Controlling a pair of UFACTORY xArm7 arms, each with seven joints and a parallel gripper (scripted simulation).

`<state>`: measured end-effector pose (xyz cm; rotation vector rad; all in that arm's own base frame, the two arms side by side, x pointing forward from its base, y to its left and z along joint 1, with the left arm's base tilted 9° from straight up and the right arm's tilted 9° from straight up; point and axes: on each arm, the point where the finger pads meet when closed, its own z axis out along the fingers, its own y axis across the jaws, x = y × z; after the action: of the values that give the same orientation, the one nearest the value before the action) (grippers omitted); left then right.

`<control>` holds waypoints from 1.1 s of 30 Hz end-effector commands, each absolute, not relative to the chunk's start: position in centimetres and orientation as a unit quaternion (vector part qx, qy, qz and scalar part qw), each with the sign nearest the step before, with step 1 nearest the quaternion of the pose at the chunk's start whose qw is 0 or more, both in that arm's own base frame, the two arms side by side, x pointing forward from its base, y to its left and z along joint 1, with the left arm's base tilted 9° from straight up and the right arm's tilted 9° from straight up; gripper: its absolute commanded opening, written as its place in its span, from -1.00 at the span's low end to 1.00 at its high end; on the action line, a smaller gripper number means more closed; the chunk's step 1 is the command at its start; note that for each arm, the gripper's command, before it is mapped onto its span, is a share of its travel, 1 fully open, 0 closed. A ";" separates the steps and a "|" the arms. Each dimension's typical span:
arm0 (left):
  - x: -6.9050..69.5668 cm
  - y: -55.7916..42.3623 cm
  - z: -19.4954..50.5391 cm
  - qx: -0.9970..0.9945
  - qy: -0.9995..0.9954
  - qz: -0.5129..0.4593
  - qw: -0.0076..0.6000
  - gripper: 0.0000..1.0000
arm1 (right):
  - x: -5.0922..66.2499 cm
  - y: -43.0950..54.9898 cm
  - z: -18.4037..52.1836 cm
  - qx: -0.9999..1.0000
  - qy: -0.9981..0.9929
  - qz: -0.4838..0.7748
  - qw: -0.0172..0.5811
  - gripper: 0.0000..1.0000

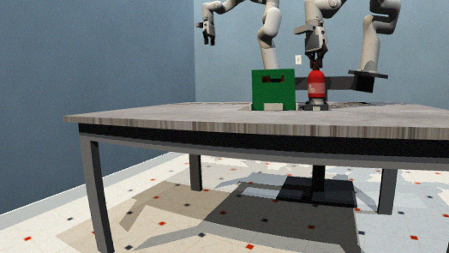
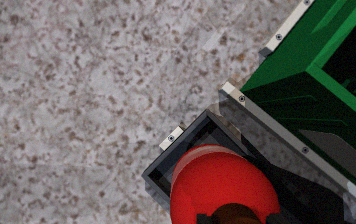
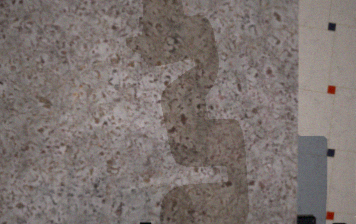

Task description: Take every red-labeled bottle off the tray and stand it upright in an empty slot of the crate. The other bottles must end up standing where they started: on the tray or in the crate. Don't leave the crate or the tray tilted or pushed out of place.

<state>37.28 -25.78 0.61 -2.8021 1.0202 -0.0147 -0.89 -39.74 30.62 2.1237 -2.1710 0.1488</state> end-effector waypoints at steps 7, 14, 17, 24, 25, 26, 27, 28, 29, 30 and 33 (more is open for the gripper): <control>37.3 -26.0 1.3 -0.937 0.341 -0.007 0.079 -1.00 | -0.9 -39.8 30.8 0.697 -0.713 0.050 0.052 1.00; 37.3 -26.1 2.0 -0.937 0.341 -0.007 0.079 -1.00 | -0.9 -39.8 30.8 0.697 -0.713 0.050 0.052 1.00; 37.3 -26.2 2.4 -0.937 0.341 -0.007 0.079 -1.00 | -0.9 -39.8 30.8 0.697 -0.713 0.050 0.052 1.00; 37.2 -26.3 3.0 -0.937 0.341 -0.007 0.079 -1.00 | -0.9 -39.8 30.8 0.697 -0.713 0.050 0.052 1.00; 37.2 -26.3 3.1 -0.937 0.341 -0.007 0.079 -1.00 | -0.9 -39.8 30.8 0.697 -0.713 0.050 0.052 1.00; 37.2 -26.3 3.2 -0.937 0.341 -0.007 0.079 -1.00 | -0.9 -39.8 30.8 0.697 -0.713 0.050 0.052 1.00; 37.2 -26.3 3.3 -0.937 0.341 -0.007 0.079 -1.00 | -0.9 -39.8 30.8 0.697 -0.713 0.050 0.052 1.00; 37.2 -26.3 3.5 -0.937 0.341 -0.007 0.079 -1.00 | -0.9 -39.8 30.8 0.697 -0.713 0.050 0.052 1.00; 37.2 -26.3 3.6 -0.937 0.341 -0.007 0.079 -1.00 | -0.9 -39.8 30.8 0.697 -0.713 0.050 0.052 1.00; 37.2 -26.4 3.7 -0.937 0.341 -0.007 0.079 -1.00 | -0.9 -39.8 30.8 0.697 -0.713 0.050 0.052 1.00; 37.2 -26.4 3.9 -0.937 0.341 -0.007 0.079 -1.00 | -0.9 -39.8 30.8 0.697 -0.713 0.050 0.052 1.00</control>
<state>37.10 -26.25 3.60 -2.8021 1.0204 -0.0152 -0.89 -39.74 30.62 2.1237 -2.1710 0.1488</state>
